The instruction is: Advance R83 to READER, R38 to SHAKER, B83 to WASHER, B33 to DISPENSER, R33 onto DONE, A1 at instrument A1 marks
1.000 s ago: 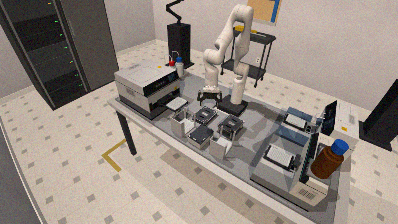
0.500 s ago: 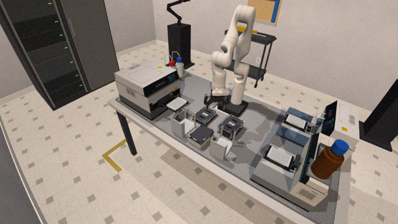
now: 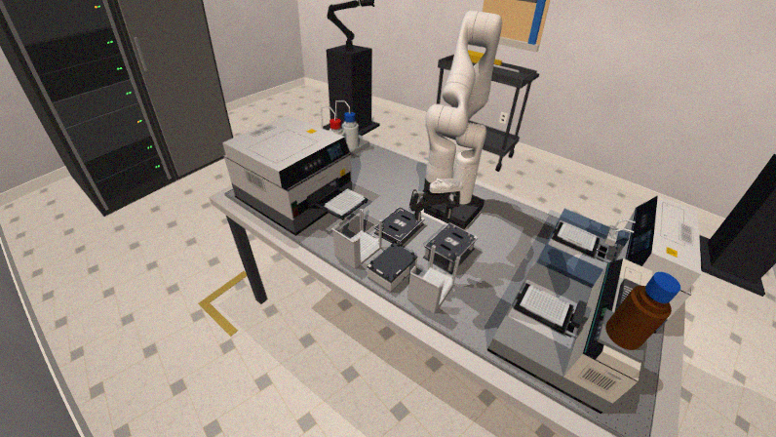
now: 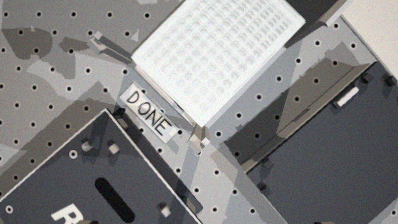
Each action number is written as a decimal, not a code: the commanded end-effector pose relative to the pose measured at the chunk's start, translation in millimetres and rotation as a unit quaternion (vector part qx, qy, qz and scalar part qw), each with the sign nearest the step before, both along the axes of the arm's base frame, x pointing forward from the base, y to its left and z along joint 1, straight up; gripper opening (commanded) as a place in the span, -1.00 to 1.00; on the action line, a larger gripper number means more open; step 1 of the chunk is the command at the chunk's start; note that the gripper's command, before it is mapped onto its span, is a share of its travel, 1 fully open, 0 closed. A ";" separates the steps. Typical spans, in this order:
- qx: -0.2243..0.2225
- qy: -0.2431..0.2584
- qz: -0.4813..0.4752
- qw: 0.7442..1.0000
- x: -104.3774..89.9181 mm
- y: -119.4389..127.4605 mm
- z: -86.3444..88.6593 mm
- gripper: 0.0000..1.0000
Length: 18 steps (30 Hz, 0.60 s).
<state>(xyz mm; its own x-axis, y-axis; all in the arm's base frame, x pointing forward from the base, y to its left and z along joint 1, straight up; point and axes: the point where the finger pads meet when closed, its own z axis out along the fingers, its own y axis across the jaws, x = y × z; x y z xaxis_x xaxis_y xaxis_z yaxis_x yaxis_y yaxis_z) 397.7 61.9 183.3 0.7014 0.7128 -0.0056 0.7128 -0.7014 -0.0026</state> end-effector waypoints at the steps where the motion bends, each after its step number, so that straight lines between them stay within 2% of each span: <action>1: -0.001 0.002 0.023 1.000 -0.1 9.8 0.1 1.00; 15: -0.001 0.002 0.015 1.000 0.2 51.4 0.1 1.00; 18: -0.001 0.002 0.063 0.998 0.1 57.6 0.1 1.00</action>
<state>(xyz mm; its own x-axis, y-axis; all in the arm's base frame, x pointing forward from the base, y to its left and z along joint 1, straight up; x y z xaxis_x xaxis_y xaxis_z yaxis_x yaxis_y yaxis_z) 398.4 111.8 183.6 0.6523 0.7580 -0.0041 0.7580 -0.6523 -0.0030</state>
